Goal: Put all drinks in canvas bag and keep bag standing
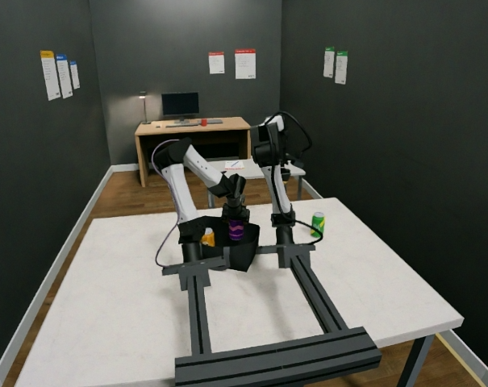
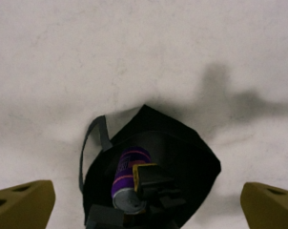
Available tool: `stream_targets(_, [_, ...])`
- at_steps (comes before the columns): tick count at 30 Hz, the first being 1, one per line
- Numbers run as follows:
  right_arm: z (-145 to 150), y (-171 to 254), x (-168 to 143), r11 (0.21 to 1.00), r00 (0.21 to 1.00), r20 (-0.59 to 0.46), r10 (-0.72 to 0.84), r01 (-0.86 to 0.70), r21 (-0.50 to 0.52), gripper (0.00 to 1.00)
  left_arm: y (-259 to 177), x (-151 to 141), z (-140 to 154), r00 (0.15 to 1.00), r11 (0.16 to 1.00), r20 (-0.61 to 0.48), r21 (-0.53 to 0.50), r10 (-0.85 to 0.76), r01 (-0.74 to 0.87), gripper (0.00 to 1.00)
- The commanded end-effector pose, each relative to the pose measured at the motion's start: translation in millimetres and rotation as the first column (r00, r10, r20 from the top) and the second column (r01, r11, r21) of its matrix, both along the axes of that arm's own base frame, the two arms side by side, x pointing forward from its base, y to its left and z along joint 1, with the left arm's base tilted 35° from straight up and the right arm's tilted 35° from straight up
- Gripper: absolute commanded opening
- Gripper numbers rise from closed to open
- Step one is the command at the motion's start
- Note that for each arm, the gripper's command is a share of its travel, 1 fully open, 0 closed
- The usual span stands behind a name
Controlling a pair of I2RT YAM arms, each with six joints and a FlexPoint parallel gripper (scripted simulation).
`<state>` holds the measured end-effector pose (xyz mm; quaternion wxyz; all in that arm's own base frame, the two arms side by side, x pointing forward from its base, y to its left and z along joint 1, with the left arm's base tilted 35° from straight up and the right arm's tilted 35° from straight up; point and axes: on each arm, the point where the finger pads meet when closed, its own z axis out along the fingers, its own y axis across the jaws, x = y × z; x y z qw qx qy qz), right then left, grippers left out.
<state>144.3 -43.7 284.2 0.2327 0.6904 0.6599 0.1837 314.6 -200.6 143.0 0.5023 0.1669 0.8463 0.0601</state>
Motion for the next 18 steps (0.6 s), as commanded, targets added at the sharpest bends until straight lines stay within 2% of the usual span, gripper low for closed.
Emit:
stream_targets(1, [3, 2, 0, 1.0, 1.0, 0.021, 0.011, -0.011, -0.006, 1.0, -9, 9, 9, 0.999, 0.999, 0.045, -0.043, -0.013, 0.014, 0.67])
stream_targets(9, [3, 2, 0, 1.0, 1.0, 0.021, 0.011, -0.011, -0.006, 1.0, -9, 9, 10, 0.998, 0.999, 0.056, -0.049, -0.013, 0.015, 0.67])
stream_targets(10, [3, 2, 0, 1.0, 1.0, 0.021, 0.011, -0.011, -0.006, 1.0, -6, 12, -5, 0.999, 0.999, 0.036, -0.032, -0.011, 0.013, 0.67])
stream_targets(11, [3, 2, 0, 1.0, 1.0, 0.021, 0.011, -0.011, -0.006, 1.0, -5, 13, -7, 0.999, 0.999, 0.034, -0.03, -0.01, 0.011, 0.67])
stream_targets(14, [3, 2, 0, 1.0, 1.0, 0.021, 0.011, -0.011, -0.006, 1.0, -8, 16, 1, 0.998, 0.999, 0.054, -0.049, -0.015, 0.017, 0.67])
stream_targets(17, [3, 2, 0, 1.0, 1.0, 0.021, 0.011, -0.011, -0.006, 1.0, -3, 16, -10, 0.999, 0.999, 0.042, -0.037, -0.011, 0.013, 0.67])
stream_targets(18, [3, 2, 0, 1.0, 1.0, 0.021, 0.011, -0.011, -0.006, 1.0, -7, 20, -5, 0.999, 0.999, 0.053, -0.048, -0.011, 0.013, 0.67])
